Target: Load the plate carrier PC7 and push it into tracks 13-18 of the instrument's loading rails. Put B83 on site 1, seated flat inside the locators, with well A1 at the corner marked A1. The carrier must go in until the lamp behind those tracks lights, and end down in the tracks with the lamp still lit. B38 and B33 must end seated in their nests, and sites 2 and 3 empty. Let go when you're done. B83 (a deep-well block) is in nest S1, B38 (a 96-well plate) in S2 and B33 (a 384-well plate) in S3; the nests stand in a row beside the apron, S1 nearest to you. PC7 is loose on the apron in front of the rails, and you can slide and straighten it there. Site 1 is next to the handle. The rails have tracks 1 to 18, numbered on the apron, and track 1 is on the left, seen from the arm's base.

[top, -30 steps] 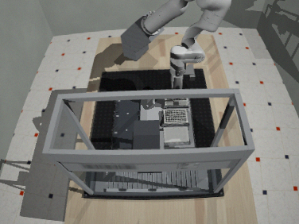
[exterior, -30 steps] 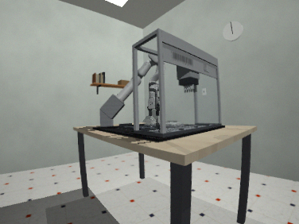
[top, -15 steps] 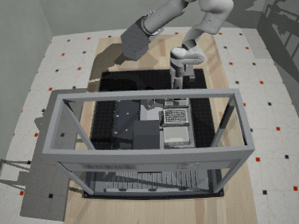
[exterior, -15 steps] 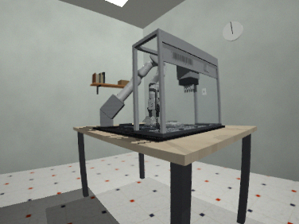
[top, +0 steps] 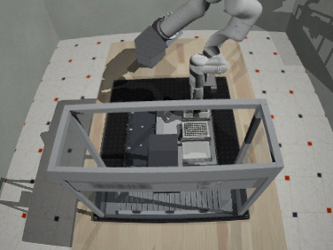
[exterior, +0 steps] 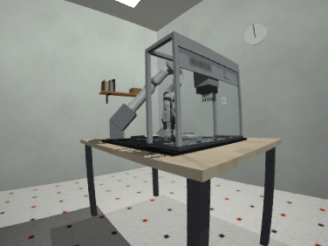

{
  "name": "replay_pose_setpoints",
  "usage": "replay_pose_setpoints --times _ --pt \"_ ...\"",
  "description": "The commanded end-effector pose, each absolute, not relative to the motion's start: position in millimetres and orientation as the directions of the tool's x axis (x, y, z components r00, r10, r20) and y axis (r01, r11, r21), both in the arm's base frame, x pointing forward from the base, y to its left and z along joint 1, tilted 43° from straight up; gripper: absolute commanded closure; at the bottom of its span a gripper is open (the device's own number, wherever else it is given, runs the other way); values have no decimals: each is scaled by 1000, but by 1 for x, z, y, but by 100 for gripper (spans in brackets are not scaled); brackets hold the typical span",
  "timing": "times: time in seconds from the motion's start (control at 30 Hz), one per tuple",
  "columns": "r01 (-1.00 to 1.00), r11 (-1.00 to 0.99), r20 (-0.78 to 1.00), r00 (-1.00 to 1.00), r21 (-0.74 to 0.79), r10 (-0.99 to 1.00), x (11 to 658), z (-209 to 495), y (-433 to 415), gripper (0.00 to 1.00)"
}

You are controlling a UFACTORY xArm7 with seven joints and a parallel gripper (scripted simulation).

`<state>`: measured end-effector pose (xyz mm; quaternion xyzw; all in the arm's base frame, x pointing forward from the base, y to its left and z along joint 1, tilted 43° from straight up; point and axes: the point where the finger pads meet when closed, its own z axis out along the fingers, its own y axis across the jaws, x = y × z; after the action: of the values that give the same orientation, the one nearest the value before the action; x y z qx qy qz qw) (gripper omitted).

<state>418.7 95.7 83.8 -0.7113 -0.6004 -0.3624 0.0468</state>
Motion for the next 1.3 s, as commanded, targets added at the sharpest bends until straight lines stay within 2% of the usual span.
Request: replay_pose_setpoints --times 0.0,1.27 --pt "887 -277 572 17 370 820 421 81 97 0" --pt "887 -277 572 18 370 820 431 66 107 0"
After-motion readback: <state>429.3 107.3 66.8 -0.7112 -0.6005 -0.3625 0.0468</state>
